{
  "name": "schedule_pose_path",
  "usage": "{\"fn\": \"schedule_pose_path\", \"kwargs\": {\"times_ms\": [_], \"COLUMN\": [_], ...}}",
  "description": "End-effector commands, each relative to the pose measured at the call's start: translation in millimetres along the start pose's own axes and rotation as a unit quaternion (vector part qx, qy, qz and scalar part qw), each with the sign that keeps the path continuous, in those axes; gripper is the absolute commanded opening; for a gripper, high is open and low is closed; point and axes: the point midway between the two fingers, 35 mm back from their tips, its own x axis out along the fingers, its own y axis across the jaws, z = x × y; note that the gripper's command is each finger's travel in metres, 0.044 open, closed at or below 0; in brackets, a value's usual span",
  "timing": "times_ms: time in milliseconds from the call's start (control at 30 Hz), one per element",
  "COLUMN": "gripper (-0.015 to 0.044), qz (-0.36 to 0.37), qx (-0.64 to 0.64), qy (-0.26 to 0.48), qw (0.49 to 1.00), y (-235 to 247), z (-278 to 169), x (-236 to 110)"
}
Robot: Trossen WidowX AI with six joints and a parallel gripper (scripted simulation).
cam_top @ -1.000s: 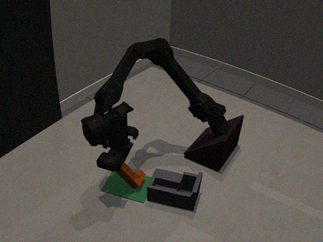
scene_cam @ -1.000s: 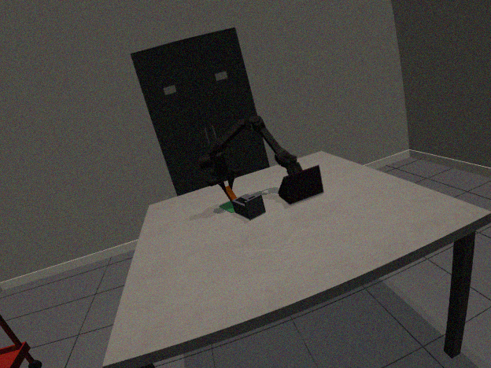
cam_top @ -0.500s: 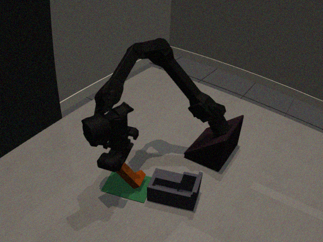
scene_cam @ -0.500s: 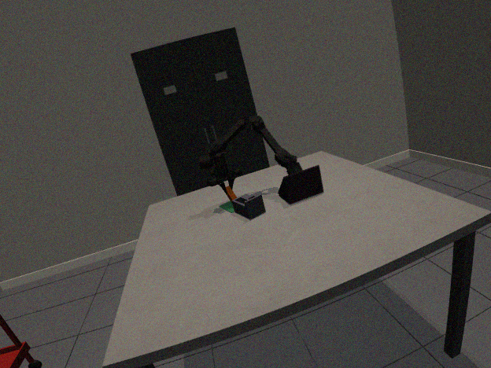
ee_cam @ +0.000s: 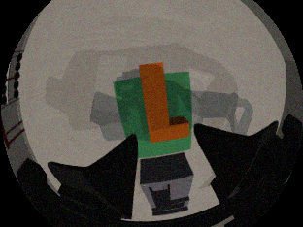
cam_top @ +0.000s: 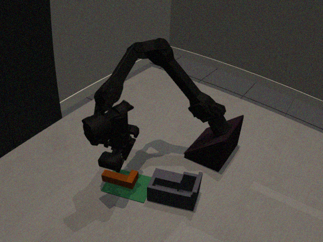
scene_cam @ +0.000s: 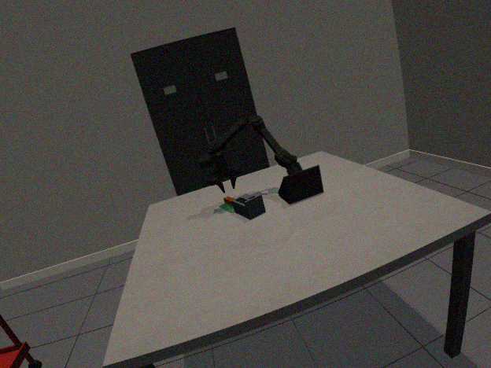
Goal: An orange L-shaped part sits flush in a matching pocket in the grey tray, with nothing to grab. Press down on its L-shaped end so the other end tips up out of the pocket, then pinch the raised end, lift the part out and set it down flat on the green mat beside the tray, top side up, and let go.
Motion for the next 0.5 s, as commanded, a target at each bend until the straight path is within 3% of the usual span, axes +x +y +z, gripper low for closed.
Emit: {"fn": "schedule_pose_path", "kwargs": {"times_ms": [0, 33, 167, 467], "gripper": [0.0368, 0.0394, 0.0400, 0.0400], "qz": [0.007, 0.007, 0.006, 0.011], "qx": [0.004, 0.003, 0.001, -0.004], "qy": [-0.002, -0.001, 0.000, 0.000], "qw": [1.000, 1.000, 1.000, 1.000], "y": [5, 5, 1, 4], "z": [2, 1, 0, -2], "x": [-26, -39, -78, -76]}}
